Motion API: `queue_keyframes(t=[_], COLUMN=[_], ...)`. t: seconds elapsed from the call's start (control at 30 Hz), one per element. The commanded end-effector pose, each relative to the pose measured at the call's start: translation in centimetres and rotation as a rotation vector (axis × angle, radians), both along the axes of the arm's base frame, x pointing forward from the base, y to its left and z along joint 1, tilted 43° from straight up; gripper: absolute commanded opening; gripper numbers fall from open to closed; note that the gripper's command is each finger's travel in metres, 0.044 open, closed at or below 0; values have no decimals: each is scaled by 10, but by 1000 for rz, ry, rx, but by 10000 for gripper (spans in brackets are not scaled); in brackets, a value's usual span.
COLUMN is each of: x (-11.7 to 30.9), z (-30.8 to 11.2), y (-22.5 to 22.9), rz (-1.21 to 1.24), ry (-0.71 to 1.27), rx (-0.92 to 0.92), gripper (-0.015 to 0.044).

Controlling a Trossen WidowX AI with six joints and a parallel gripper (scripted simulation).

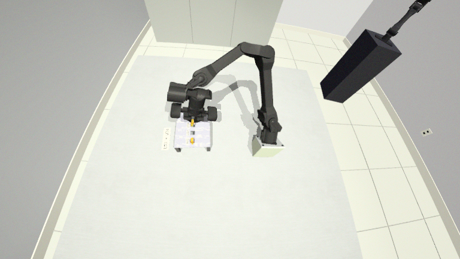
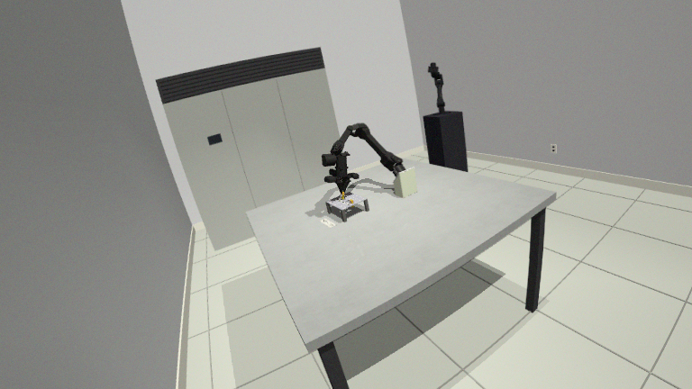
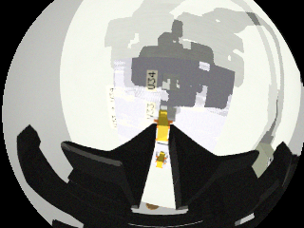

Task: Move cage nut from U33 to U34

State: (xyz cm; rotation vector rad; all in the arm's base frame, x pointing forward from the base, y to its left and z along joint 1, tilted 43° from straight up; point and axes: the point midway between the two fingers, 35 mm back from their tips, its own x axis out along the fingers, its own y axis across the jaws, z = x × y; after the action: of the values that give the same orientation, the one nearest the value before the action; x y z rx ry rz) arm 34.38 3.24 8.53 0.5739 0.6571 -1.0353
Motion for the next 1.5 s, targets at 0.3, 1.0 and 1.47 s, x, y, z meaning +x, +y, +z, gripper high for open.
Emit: queue_keyframes(t=[0.3,1.0,1.47], x=[0,-1,-1], z=[2,5,6], y=[1,4,5], rz=[-3,-3,-3], ry=[-3,-2,-2], rx=[-1,-1,-1], gripper=[33,33,33])
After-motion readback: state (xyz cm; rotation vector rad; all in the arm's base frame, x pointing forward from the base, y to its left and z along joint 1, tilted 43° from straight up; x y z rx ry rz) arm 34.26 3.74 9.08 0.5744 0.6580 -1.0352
